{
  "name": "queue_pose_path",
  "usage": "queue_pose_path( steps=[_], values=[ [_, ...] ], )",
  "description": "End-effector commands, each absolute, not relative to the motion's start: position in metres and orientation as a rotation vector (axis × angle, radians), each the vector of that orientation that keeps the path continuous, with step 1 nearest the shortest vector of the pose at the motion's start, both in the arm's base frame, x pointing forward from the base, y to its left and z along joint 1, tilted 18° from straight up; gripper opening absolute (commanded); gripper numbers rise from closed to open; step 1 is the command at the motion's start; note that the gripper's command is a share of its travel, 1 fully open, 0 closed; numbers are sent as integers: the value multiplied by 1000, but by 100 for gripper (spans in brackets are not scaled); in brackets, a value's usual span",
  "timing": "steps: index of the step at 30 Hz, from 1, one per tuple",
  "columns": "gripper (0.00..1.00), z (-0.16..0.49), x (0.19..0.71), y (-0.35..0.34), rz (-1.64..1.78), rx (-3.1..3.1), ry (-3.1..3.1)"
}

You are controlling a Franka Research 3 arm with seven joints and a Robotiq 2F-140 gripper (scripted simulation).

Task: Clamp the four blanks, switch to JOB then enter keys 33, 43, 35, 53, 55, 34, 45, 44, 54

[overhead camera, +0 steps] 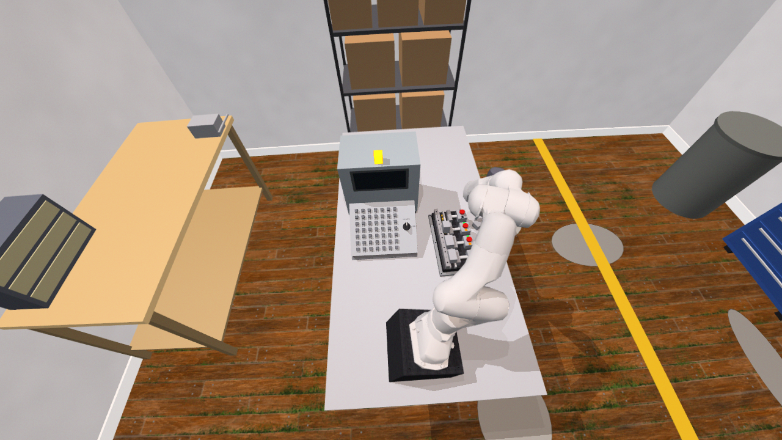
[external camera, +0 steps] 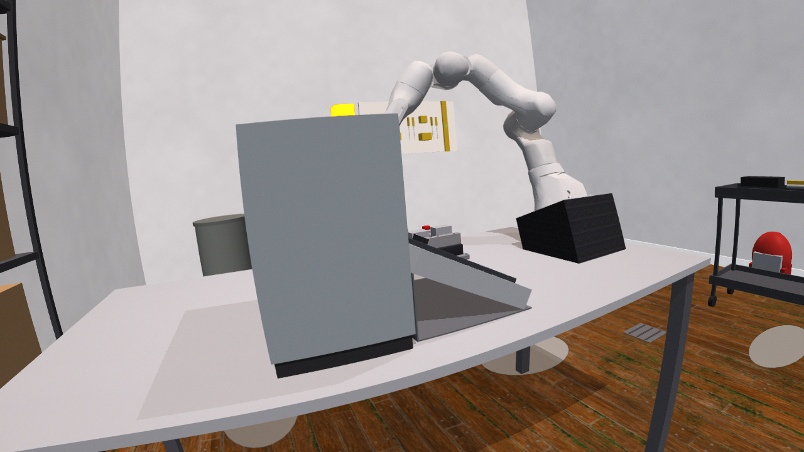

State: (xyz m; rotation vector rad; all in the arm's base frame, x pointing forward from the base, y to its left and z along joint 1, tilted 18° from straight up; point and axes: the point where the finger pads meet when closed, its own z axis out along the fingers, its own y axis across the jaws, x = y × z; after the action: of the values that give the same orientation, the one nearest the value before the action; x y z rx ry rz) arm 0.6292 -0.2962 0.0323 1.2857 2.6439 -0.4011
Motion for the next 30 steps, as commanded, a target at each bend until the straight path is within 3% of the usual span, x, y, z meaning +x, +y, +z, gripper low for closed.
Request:
queue_pose_path(
  steps=[1, 30],
  values=[
    [0, 32, 630, -296, -399, 1283, 2644],
    [0, 37, 630, -295, -399, 1283, 2644]
  ],
)
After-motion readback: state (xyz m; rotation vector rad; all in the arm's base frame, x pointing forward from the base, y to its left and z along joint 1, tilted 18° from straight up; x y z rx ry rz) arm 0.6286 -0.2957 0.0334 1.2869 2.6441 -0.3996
